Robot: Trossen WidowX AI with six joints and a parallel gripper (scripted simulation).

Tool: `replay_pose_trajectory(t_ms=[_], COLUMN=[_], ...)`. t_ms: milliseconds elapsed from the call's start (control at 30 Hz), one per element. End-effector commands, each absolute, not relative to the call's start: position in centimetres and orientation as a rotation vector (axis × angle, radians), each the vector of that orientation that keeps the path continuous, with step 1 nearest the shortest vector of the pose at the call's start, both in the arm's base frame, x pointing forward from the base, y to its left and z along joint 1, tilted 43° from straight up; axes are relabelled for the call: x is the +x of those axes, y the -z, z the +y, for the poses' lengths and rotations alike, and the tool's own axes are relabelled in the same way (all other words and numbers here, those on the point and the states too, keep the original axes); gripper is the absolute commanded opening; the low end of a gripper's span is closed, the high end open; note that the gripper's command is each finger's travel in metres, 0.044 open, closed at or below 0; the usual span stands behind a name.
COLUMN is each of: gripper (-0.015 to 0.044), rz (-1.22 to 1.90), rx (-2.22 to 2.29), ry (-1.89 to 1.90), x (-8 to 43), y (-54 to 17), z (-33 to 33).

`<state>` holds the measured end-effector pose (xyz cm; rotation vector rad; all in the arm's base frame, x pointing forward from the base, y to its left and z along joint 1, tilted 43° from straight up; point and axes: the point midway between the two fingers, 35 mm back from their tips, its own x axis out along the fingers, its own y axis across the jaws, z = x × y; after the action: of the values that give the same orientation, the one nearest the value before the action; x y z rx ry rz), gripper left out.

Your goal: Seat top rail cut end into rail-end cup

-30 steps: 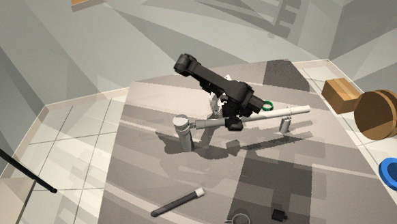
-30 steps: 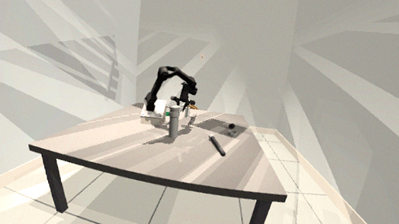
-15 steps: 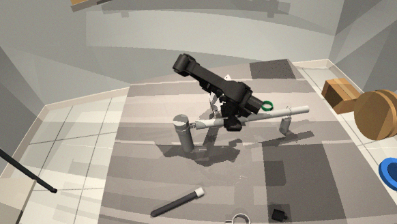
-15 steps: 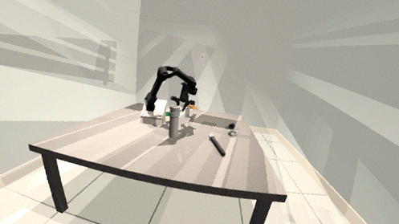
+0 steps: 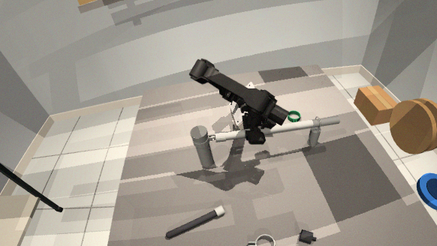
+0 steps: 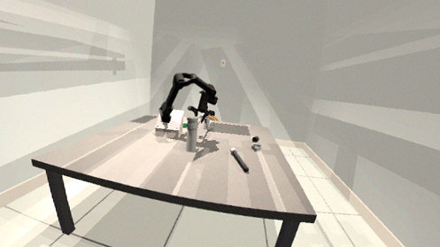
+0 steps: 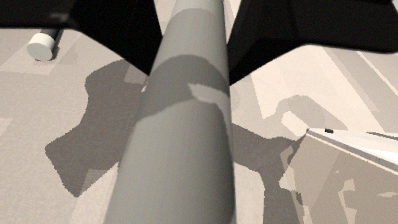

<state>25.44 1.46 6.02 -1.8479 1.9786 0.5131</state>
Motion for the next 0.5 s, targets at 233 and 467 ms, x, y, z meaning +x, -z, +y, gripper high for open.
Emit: replay_pose_trajectory(t_ms=[233, 467], gripper=[0.0053, 0.0236], rz=[1.979, 1.979], rx=[-1.848, -1.848], ry=[-0.512, -0.512], x=[25.44, 25.44], y=[-6.02, -6.02], z=[1.47, 1.47])
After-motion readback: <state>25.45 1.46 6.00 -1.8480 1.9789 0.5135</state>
